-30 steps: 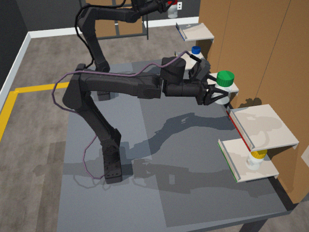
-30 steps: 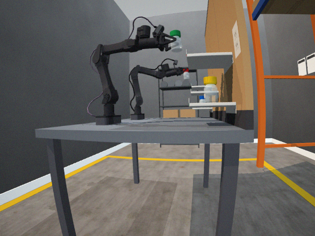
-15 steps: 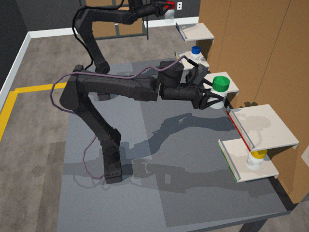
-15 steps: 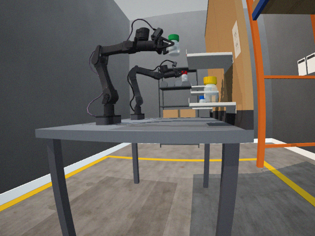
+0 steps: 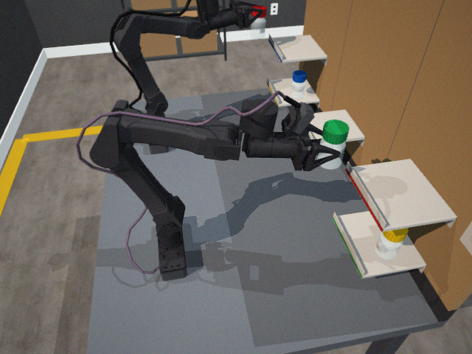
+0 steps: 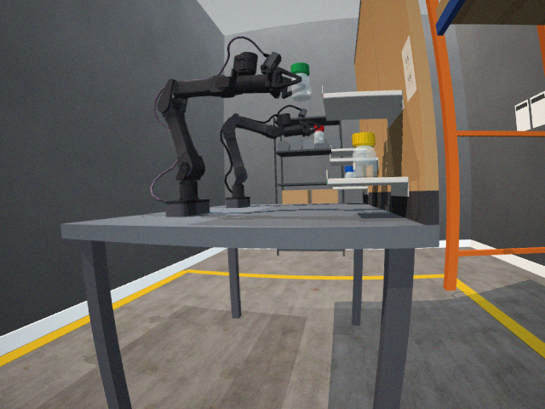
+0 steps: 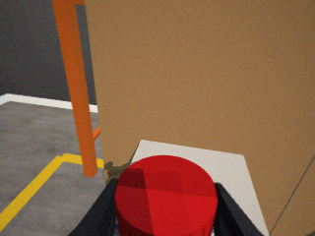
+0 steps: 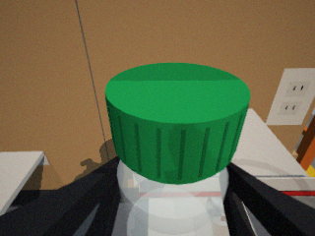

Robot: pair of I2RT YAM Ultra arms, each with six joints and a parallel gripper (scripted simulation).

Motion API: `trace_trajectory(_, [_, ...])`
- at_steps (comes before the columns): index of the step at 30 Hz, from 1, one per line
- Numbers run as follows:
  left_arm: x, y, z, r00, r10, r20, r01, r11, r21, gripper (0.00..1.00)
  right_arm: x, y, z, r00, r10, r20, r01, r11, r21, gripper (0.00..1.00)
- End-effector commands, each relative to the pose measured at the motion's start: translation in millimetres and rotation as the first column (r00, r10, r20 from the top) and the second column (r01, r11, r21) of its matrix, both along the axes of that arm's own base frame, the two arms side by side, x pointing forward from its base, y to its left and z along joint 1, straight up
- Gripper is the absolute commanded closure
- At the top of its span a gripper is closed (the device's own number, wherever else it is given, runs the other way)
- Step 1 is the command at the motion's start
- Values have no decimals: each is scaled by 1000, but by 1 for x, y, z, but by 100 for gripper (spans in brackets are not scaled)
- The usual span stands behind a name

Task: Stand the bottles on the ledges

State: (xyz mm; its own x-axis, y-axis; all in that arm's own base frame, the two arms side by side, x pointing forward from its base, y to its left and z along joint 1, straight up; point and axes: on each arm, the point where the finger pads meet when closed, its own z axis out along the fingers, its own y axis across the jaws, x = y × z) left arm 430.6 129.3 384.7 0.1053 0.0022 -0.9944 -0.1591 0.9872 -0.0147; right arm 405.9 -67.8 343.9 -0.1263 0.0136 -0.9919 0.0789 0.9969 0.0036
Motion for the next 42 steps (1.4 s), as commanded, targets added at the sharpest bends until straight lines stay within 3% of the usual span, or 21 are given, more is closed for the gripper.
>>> trace_trajectory(1, [9,-14,40,990,58,130,-62,998,24,51,-1,-2,18,987,9,158,-2,999,-42,48])
trace_trajectory(3, [22,-33,43,985,76,154,-78,997,9,51,2,-3,-4,988,9,156,-2,999,-41,48])
trace_trajectory(5, [22,-33,43,985,76,154,-78,997,9,51,2,-3,-4,988,9,156,-2,999,-41,48])
trace_trajectory(12, [69,-144,22,985,85,150,-81,996,-35,51,4,-5,-80,990,7,140,-2,999,-36,48])
trace_trajectory(20, [68,-290,-27,996,37,79,-34,999,-39,51,4,-7,-145,995,5,97,-3,1000,-25,48])
trace_trajectory(22, [68,-290,-27,996,37,79,-34,999,-39,51,4,-7,-145,995,5,97,-3,1000,-25,48])
trace_trajectory(25, [55,-336,-45,998,20,53,-18,999,-33,51,4,-7,-165,997,4,78,-3,1000,-20,48])
trace_trajectory(31, [35,-389,-66,1000,-13,24,14,1000,-19,51,4,-7,-194,1000,5,18,-5,1000,-17,48])
trace_trajectory(36, [29,-408,-75,999,-50,7,50,999,-2,51,5,-8,-202,1000,3,-2,-3,1000,-5,48])
trace_trajectory(42, [29,-411,-63,991,-125,48,126,992,-22,51,10,-8,-197,1000,-2,10,2,1000,-9,48])
